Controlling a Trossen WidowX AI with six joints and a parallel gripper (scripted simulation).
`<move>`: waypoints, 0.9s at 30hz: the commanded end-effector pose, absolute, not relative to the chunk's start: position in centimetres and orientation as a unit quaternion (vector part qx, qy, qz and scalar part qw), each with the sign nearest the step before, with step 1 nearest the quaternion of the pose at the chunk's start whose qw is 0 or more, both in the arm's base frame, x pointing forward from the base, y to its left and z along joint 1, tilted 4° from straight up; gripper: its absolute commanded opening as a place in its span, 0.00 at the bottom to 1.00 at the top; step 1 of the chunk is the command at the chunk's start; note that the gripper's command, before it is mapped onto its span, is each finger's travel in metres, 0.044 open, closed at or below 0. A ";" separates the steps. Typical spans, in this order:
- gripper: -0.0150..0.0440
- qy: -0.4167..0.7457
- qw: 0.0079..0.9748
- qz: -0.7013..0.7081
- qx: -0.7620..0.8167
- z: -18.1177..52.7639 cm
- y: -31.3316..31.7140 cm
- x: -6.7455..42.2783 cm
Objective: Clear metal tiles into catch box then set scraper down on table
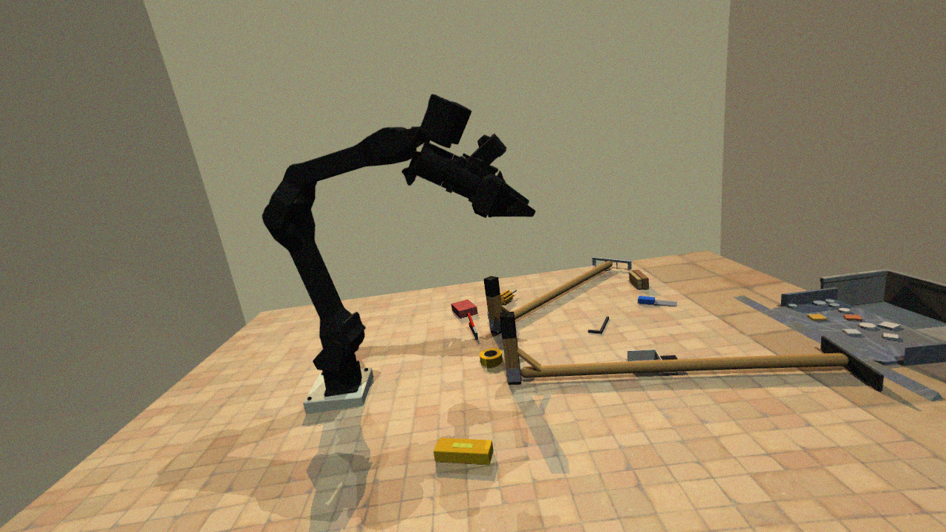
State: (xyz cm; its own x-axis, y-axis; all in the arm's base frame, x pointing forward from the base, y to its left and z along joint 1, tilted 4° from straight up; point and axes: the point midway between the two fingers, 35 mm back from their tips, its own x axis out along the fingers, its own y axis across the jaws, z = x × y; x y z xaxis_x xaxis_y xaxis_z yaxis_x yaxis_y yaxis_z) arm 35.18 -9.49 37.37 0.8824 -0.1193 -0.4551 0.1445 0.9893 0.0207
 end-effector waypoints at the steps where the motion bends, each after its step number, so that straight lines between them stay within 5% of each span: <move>1: 1.00 0.243 0.967 -0.073 0.033 37.1 -9.9 36.1; 27: 1.00 0.332 0.937 -0.090 0.062 32.5 -11.7 42.0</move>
